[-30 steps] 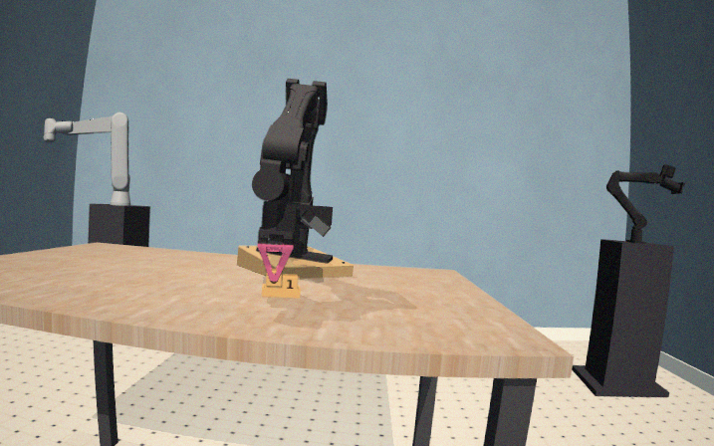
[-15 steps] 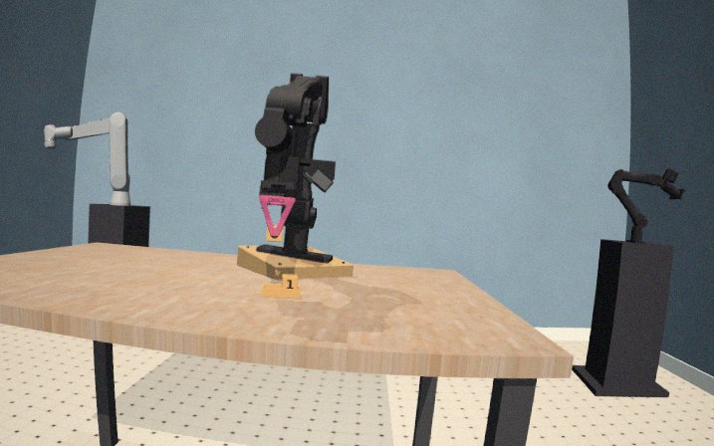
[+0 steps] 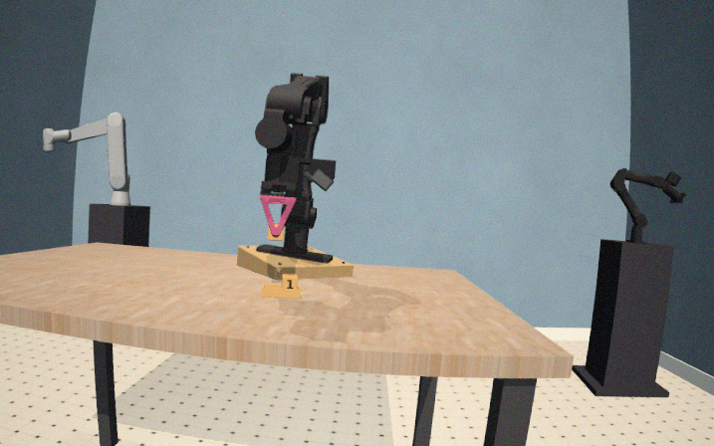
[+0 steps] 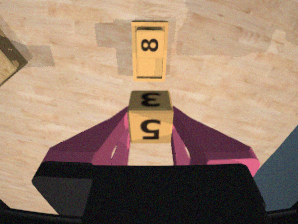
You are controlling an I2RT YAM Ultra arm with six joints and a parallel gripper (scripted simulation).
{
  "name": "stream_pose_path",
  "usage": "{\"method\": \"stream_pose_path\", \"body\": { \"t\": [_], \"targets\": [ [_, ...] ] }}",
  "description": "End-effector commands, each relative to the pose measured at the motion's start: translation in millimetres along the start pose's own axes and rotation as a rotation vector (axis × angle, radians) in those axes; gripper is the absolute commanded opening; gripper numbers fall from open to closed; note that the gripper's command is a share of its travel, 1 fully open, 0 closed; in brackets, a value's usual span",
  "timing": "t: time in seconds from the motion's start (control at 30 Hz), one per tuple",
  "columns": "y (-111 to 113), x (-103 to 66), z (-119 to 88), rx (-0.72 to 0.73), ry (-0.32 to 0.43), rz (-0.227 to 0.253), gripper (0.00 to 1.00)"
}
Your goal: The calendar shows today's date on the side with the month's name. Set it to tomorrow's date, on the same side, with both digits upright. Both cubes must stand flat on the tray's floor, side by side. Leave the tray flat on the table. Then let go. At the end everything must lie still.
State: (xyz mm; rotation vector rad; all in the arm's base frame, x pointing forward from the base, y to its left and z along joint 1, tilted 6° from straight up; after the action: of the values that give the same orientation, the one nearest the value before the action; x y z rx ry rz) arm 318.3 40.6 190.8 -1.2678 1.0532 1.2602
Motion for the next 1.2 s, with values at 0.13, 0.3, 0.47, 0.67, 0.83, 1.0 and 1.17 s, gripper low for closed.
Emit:
{"method": "stream_pose_path", "body": {
  "t": [0.13, 0.3, 0.47, 0.67, 0.83, 1.0, 1.17],
  "targets": [
    [-3.3, -9.1, -5.5, 0.102, -0.009, -0.018, 0.26],
    [-5.9, -3.9, -12.1, 0.281, -0.008, -0.002, 0.26],
    [-8.9, -3.5, -17.8, 0.44, -0.01, -0.01, 0.26],
    [-10.5, -3.8, -24.9, 0.638, -0.011, -0.012, 0.26],
    [-12.2, -2.5, -31.9, 0.828, -0.011, -0.009, 0.26],
    [-12.0, -9.2, -36.0, 0.954, -0.02, -0.031, 0.26],
    [-14.6, -1.7, -43.2, 1.133, -0.013, -0.01, 0.26]
  ]
}}
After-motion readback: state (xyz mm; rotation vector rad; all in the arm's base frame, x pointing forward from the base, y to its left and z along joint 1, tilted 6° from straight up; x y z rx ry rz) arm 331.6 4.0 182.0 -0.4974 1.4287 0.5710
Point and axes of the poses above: the point where the finger pads meet when closed, its own x axis out along the fingers, its own y axis across the jaws, z = x × y, the point moved 8 cm from there along -x, back along the fingers, and after that the axes turned 13 degrees about x, right-handed, at the moved point
